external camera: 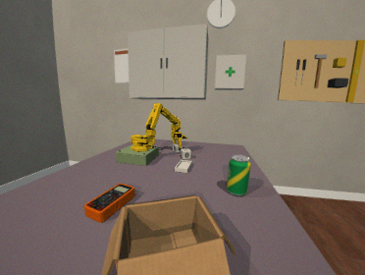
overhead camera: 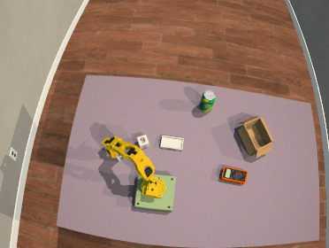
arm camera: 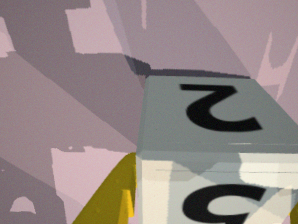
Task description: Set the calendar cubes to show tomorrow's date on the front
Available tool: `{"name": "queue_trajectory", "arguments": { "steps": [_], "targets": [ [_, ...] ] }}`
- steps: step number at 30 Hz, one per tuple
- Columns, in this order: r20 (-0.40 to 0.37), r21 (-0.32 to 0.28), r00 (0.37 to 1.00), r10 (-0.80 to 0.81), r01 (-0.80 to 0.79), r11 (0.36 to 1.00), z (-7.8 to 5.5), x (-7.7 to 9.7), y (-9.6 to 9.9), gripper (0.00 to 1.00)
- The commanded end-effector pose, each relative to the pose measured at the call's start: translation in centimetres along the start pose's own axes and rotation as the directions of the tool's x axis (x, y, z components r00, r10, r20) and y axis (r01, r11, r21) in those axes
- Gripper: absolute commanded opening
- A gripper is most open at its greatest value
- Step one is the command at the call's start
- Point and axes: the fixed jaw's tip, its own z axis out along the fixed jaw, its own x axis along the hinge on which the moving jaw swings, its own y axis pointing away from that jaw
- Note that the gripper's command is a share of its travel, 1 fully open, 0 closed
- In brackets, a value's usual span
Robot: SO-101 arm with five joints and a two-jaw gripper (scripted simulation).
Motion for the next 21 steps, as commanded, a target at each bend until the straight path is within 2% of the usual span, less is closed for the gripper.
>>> {"name": "queue_trajectory", "arguments": {
  "steps": [1,12,21],
  "targets": [
    [-0.029,0.003,1.000,0.001,-0.001,1.000,0.59,0.58,-0.27,0.30],
    [-0.029,0.003,1.000,0.001,-0.001,1.000,0.59,0.58,-0.27,0.29],
    [-0.029,0.003,1.000,0.001,-0.001,1.000,0.59,0.58,-0.27,0.17]
  ]
}}
